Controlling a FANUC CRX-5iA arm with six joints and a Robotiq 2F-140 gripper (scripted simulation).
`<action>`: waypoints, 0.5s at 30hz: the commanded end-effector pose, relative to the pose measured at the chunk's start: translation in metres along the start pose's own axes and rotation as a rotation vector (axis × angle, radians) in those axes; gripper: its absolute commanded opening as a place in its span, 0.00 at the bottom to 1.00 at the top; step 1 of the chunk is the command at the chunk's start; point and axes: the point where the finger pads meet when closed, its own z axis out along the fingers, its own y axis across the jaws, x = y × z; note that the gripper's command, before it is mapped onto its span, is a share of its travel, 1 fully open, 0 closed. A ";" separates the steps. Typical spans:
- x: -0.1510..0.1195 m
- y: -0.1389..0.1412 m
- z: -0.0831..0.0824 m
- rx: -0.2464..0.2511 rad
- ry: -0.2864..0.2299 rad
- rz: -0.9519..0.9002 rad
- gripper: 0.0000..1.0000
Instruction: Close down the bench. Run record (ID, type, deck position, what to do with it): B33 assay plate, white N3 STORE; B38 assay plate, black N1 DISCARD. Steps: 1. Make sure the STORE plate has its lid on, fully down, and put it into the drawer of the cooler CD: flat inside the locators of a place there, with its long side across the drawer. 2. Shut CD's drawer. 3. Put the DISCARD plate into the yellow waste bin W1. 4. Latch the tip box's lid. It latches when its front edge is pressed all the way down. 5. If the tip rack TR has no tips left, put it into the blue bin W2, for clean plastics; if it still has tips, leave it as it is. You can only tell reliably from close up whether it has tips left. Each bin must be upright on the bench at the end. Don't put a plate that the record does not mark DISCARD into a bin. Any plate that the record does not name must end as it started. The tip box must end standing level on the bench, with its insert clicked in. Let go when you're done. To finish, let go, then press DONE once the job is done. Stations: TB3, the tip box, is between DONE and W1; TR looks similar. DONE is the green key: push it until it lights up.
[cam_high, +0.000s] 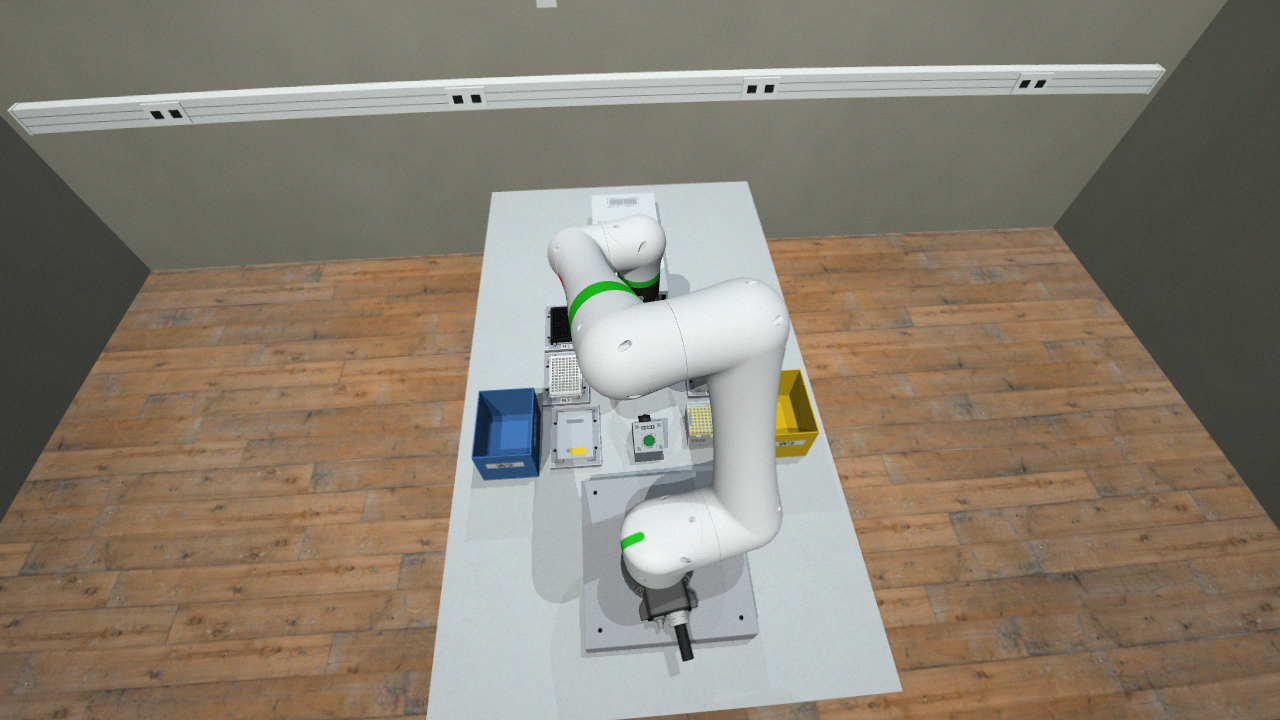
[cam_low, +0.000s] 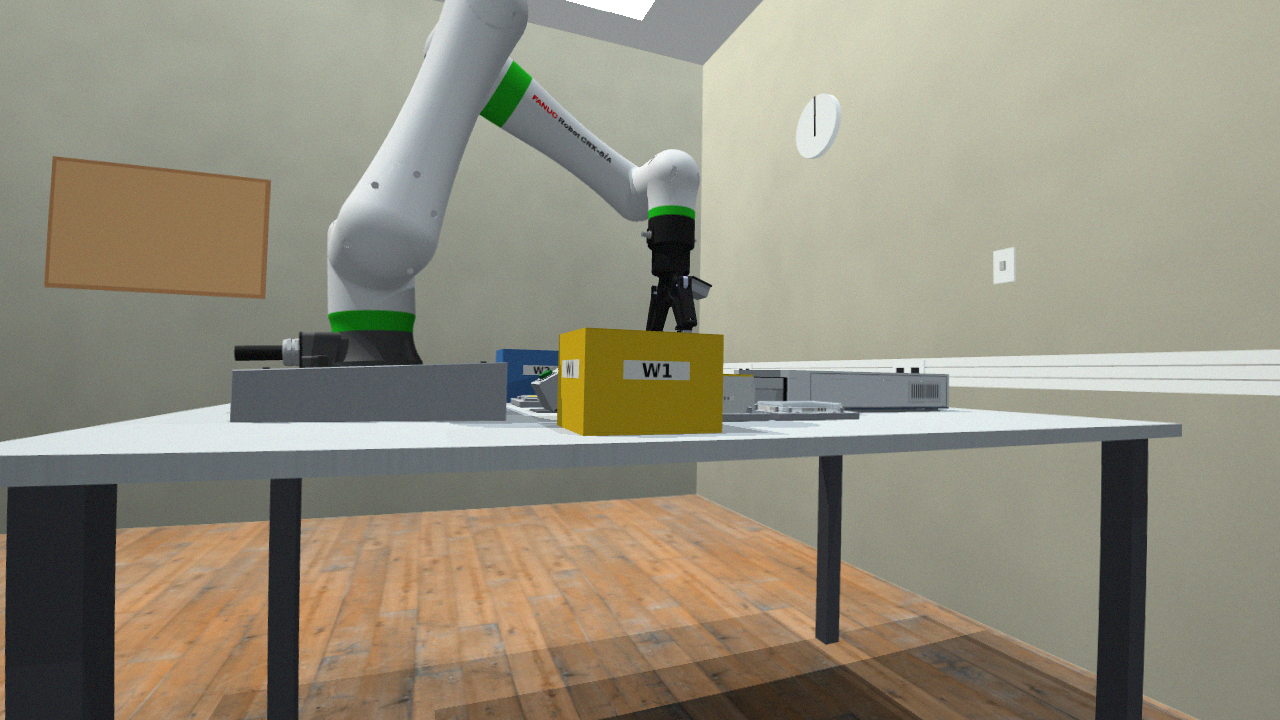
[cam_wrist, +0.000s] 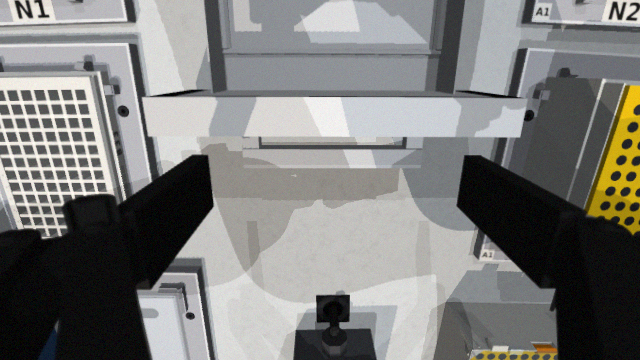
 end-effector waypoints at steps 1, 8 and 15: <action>0.001 0.000 -0.007 0.000 0.002 0.000 0.88; 0.001 0.000 -0.013 0.000 0.002 0.000 0.88; 0.001 0.000 -0.023 0.000 0.002 0.000 0.88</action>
